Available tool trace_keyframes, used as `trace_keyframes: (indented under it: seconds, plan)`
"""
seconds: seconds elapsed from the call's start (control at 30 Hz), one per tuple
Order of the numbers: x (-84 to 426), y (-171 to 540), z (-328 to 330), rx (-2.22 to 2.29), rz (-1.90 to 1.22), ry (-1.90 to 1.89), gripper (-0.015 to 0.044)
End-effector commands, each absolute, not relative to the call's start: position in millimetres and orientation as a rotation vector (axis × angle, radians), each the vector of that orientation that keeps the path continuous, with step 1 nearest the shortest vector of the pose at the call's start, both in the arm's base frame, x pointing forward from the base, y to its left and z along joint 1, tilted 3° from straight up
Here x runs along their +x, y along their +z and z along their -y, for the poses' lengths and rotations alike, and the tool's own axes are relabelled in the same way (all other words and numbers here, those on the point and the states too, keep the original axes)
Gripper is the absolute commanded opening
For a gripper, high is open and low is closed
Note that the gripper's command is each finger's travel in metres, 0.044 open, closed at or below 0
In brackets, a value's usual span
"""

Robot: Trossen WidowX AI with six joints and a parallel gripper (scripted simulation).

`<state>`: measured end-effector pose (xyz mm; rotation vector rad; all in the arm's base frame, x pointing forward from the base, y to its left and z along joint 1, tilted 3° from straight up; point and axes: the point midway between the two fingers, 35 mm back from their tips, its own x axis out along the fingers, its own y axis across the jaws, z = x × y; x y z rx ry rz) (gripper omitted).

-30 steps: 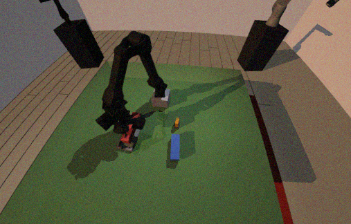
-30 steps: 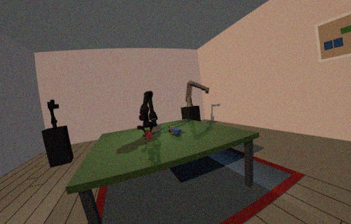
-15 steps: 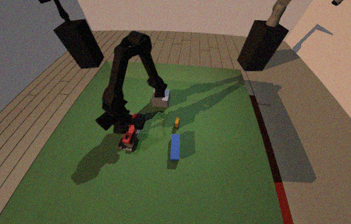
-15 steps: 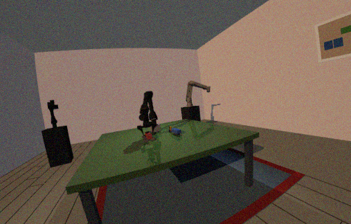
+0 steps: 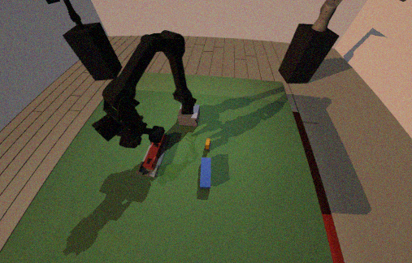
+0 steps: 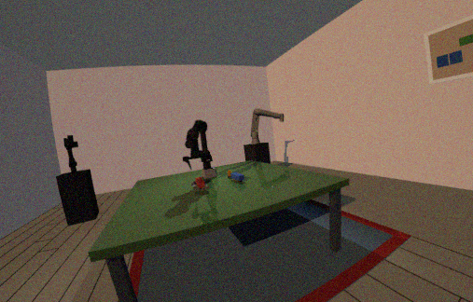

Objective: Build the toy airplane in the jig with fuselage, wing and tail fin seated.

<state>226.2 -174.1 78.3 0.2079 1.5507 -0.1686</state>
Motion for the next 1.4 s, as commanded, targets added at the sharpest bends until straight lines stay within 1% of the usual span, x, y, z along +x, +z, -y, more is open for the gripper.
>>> trace_keyframes:
  seconds: [0.0,0.1,0.23,0.43,0.53,0.67,0.83,1.0,1.13,1.37]
  plan:
    - [225,92,174,0.208,-1.565,-0.161,0.0440]
    - [225,92,174,0.199,-1.565,-0.152,0.0440]
    - [227,87,175,0.096,-1.569,-0.050,0.0440]
    - [228,87,174,0.096,-1.569,-0.049,0.0440]
    - [241,87,161,0.089,-1.569,-0.043,0.0440]
    - [277,86,120,0.069,-1.568,-0.025,0.0440]
    - [314,85,48,0.061,-1.558,0.012,0.0440]
    - [338,83,-20,0.086,-1.559,-0.006,0.0440]
    - [347,82,-68,0.108,-1.560,-0.030,0.0440]
    - [348,79,-76,0.111,-1.561,-0.034,0.0440]
